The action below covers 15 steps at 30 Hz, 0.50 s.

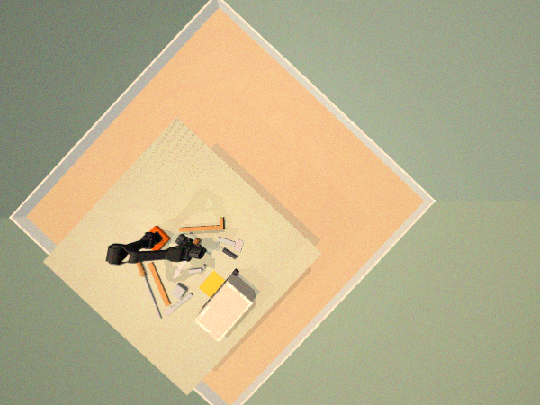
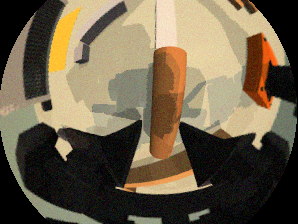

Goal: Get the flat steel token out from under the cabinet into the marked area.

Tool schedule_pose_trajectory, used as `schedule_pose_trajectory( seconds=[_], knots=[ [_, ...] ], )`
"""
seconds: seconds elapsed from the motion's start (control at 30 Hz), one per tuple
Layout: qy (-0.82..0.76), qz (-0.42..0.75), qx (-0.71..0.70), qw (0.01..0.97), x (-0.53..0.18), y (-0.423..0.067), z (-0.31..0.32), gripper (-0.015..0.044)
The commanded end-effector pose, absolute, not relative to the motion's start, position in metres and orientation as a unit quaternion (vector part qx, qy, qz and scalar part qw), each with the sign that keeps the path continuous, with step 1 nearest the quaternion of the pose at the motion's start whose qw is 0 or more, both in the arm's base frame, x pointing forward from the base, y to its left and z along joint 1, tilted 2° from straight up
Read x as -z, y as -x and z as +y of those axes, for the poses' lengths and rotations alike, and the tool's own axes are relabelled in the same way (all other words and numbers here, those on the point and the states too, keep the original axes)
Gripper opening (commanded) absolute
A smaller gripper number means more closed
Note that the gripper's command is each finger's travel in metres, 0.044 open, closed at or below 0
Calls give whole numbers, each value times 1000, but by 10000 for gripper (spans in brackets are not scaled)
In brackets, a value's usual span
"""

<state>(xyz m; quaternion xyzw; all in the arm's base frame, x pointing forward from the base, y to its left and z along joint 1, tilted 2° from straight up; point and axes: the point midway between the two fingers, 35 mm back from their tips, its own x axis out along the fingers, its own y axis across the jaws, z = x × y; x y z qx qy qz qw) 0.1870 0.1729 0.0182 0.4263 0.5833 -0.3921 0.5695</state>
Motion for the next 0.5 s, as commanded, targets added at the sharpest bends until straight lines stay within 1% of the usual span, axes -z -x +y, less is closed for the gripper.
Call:
schedule_pose_trajectory(
  seconds=[0.0, 0.03, 0.33, 0.47],
  knots=[
    [-427, 583, 392, 570, -19, -187, 173, 191],
    [-427, 583, 392, 570, -19, -187, 173, 165],
    [-427, 583, 392, 570, -19, -187, 173, 105],
    [-427, 583, 392, 570, -19, -187, 173, 0]
  ],
)
